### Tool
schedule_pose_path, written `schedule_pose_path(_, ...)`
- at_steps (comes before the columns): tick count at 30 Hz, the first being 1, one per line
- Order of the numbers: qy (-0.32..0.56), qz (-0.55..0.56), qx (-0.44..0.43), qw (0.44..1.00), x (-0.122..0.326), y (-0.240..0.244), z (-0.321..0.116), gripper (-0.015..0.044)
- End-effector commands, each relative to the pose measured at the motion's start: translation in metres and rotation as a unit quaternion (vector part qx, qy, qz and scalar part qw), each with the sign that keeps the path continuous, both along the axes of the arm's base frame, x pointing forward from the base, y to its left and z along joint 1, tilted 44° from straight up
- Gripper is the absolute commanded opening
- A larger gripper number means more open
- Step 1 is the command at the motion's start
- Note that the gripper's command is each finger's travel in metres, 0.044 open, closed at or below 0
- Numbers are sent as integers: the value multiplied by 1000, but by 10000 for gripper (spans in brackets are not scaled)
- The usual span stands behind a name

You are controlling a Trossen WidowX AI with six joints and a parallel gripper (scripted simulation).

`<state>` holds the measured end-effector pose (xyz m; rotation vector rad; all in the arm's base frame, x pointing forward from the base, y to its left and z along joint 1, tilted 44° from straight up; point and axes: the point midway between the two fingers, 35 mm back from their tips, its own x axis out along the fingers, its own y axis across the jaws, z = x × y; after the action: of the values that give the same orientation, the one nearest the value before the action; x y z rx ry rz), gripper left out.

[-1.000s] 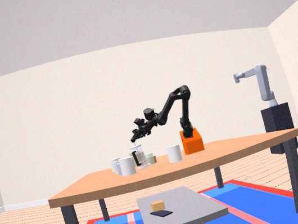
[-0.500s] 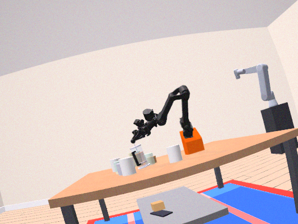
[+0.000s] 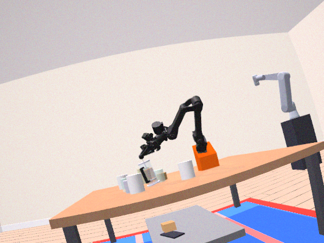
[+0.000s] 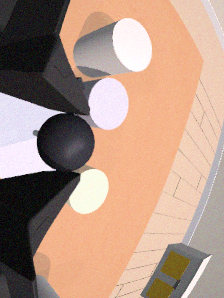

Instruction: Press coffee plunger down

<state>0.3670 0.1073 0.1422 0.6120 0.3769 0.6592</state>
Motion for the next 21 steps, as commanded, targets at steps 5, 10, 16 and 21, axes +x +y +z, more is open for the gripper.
schedule_pose_path(5,10,9,3,1000,0,5,-5,124)
schedule_pose_path(10,10,9,3,1000,1,5,-5,124)
schedule_pose_path(16,10,9,3,1000,1,4,-4,124)
schedule_pose_path(21,2,2,1,1000,2,1,0,124)
